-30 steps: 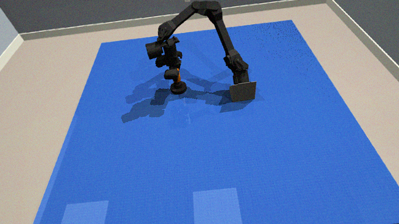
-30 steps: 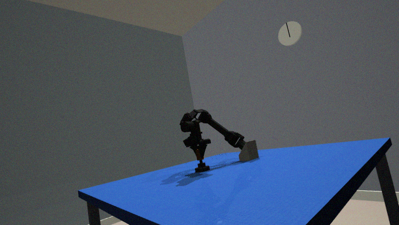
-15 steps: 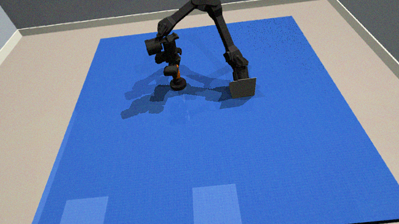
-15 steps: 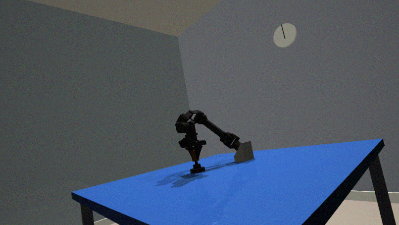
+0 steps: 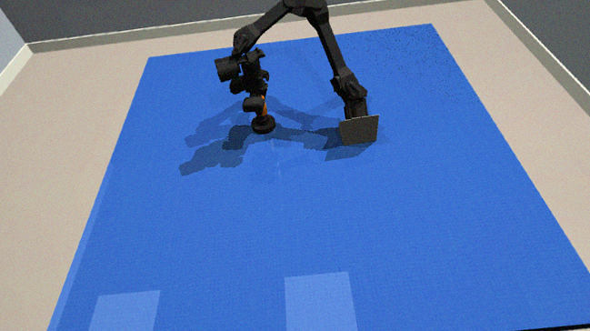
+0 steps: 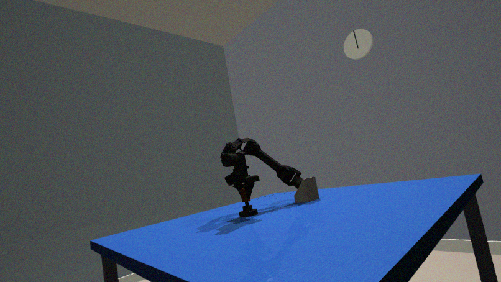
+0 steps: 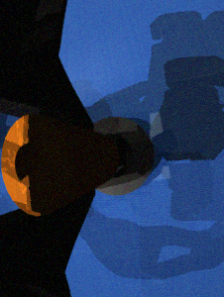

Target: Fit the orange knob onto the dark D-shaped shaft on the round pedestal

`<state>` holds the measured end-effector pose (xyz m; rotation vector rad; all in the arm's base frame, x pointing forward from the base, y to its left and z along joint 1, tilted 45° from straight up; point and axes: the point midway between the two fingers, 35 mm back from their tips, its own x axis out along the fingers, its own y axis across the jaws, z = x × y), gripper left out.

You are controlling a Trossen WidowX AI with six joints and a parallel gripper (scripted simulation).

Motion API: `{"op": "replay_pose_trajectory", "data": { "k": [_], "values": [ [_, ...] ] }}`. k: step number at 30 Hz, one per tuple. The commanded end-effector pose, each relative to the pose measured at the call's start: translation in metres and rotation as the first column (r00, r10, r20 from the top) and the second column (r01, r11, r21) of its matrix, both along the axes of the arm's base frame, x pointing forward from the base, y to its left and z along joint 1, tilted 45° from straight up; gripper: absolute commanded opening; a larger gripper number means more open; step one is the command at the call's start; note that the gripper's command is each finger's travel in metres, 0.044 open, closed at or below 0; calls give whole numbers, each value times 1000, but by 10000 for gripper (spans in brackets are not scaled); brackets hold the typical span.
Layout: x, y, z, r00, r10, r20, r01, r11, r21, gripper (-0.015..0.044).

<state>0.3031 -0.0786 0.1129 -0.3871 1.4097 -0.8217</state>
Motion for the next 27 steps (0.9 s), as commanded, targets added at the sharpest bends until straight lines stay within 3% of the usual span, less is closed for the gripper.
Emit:
{"op": "replay_pose_trajectory", "data": {
  "k": [1, 27],
  "values": [
    [2, 1, 3, 1000, 4, 4, -4, 1000, -2, 0],
    [-1, -1, -1, 1000, 4, 4, -4, 1000, -2, 0]
  ]
}}
